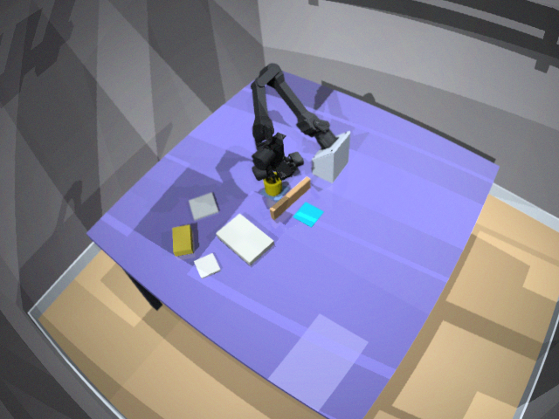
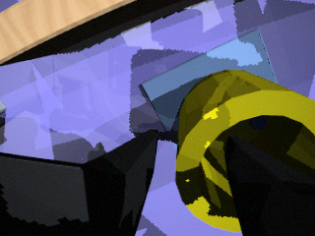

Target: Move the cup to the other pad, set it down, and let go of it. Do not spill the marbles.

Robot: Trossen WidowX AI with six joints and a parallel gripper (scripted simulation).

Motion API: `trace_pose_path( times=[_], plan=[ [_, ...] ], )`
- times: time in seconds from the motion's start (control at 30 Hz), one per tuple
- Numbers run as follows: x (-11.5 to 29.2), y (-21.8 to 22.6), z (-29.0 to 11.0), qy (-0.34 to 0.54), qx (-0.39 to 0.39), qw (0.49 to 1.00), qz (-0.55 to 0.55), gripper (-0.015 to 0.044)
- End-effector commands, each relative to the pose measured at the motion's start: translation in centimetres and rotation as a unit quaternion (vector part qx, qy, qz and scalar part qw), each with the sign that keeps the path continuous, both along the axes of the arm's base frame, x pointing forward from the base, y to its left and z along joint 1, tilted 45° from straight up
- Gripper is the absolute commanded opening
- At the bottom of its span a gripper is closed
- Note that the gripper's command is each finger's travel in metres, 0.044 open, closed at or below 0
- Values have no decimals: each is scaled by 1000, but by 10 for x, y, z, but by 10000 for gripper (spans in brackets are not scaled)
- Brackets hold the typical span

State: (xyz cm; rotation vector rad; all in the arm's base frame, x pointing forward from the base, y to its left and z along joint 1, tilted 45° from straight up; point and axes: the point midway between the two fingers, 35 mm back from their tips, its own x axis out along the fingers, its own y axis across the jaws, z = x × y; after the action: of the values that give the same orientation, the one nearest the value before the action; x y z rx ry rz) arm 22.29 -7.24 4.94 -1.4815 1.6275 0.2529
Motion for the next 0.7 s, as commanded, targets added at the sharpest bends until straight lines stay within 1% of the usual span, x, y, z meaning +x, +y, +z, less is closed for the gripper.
trace_pose_path(
  times=[0.0,0.4,0.67],
  plan=[
    [-1,-6,-7,7,-4,1000,0,167],
    [-2,-12,-11,6,-5,1000,0,167],
    [-1,-11,-9,2,-3,1000,-1,113]
  ],
)
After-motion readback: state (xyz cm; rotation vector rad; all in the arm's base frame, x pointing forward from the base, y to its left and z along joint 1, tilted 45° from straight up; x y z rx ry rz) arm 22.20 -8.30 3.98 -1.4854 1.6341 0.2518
